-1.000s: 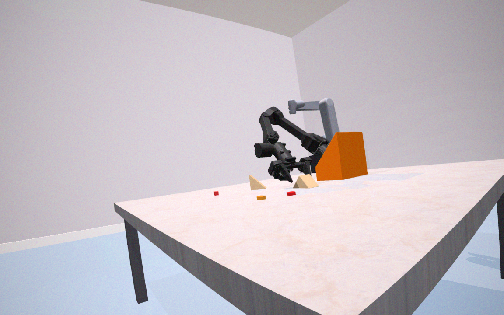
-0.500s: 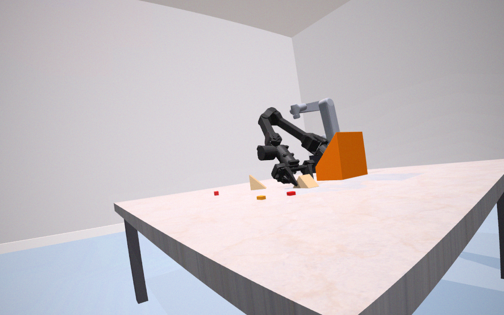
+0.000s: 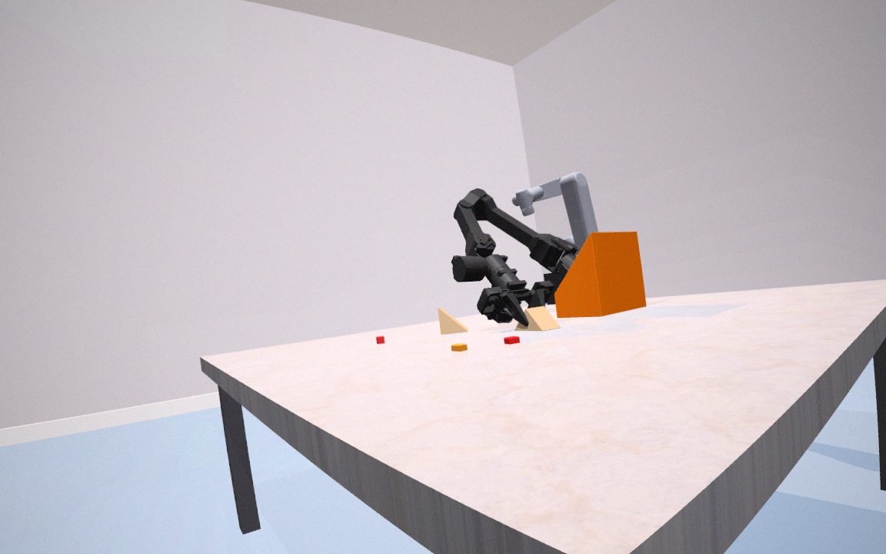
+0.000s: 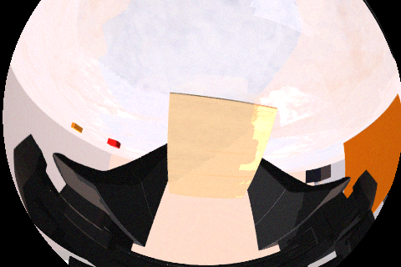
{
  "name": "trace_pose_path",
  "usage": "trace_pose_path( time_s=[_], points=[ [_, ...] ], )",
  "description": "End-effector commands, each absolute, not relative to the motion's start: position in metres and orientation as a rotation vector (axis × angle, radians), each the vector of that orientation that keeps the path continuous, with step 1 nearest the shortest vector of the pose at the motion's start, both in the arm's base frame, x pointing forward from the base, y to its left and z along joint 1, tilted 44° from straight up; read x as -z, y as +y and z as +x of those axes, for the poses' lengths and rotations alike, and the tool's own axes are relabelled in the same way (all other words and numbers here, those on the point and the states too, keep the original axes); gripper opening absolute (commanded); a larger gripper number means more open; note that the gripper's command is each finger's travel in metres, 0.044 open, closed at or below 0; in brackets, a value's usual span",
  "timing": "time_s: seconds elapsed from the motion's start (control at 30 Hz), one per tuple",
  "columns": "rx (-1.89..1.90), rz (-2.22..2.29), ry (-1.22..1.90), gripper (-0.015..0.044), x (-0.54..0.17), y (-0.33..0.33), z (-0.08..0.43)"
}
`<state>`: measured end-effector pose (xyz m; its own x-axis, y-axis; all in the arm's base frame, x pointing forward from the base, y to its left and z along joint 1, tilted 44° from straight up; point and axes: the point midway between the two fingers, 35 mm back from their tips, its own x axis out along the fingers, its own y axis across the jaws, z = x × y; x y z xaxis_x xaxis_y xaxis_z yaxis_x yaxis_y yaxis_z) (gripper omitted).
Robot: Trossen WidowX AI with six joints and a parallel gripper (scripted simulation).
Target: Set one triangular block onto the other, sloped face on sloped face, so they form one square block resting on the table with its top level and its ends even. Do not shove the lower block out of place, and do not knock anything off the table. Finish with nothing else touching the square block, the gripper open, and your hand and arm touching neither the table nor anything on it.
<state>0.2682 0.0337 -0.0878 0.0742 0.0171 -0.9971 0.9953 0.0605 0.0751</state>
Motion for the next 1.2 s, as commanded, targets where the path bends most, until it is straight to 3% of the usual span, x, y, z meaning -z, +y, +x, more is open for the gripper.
trace_pose_path(
  time_s=[0.0, 0.07, 0.8, 1.17],
  points=[
    [1.103, 1.21, 1.192, 0.0032, 0.084, 0.038, 0.269],
    [1.103, 1.21, 1.193, 0.0, 0.077, 0.044, 0.27],
    [1.097, 1.204, 1.201, 0.0, 0.019, 0.103, 0.26],
    [1.098, 0.846, 1.208, 0.0, 0.028, 0.106, 0.257]
  ],
)
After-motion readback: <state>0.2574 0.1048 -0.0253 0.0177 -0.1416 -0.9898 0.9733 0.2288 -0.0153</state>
